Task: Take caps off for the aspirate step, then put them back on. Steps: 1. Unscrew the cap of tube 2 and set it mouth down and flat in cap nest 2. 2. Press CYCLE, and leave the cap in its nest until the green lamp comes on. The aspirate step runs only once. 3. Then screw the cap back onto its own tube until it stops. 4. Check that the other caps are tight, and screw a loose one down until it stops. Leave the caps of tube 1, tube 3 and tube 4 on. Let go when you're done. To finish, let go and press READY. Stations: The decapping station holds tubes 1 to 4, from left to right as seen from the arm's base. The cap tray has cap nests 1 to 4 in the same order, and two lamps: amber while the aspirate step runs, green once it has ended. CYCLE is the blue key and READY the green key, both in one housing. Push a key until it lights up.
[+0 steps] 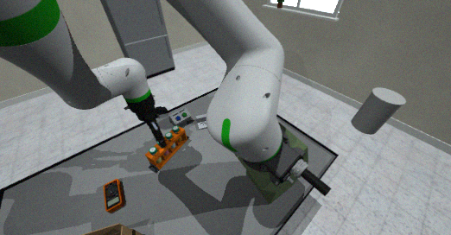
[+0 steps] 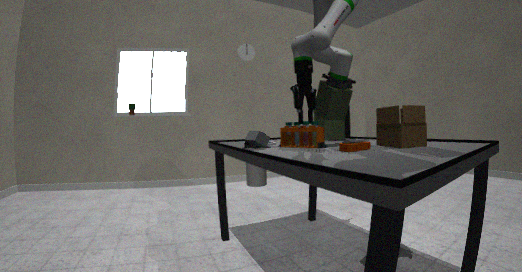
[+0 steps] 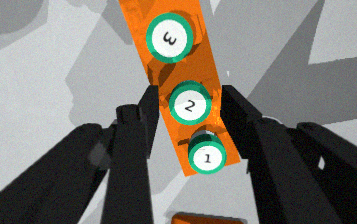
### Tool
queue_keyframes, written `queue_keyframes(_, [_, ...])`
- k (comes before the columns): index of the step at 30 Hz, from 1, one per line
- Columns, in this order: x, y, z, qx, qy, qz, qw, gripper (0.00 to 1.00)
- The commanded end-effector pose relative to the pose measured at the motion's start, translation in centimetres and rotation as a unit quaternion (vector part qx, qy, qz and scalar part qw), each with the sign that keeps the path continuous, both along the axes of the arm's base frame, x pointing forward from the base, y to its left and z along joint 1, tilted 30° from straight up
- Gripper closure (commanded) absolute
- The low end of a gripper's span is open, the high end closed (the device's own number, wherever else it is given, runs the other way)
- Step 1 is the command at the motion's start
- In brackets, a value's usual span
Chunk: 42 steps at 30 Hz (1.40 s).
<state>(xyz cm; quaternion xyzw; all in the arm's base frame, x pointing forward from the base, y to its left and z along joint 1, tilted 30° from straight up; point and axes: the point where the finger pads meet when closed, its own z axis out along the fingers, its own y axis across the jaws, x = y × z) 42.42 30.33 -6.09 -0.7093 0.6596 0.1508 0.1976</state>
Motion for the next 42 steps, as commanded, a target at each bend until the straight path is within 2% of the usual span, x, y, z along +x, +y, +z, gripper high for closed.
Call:
queue_keyframes(1, [0.07, -0.03, 0.05, 0.002, -0.046, 0.083, 0.996, 0.59])
queue_keyframes(3, [0.07, -0.03, 0.05, 0.0, -0.065, 0.117, 0.991, 0.59])
queue_keyframes(5, [0.07, -0.03, 0.05, 0.0, -0.065, 0.117, 0.991, 0.59])
queue_keyframes(10, [0.06, -0.02, 0.05, -0.004, -0.113, 0.203, 0.973, 0.59])
queue_keyframes(14, [0.05, -0.02, 0.06, -0.008, -0.15, 0.27, 0.951, 0.59])
queue_keyframes(19, [0.04, 0.0, 0.06, -0.013, -0.196, 0.352, 0.915, 0.59])
queue_keyframes(25, [0.04, 0.0, 0.06, -0.013, -0.197, 0.355, 0.914, 0.59])
queue_keyframes(26, [0.04, 0.0, 0.06, -0.013, -0.197, 0.355, 0.914, 0.7])
queue_keyframes(40, [0.05, 0.0, 0.07, -0.013, -0.197, 0.355, 0.914, 0.7])
queue_keyframes(42, [0.05, -0.01, 0.06, -0.011, -0.175, 0.315, 0.933, 0.7])
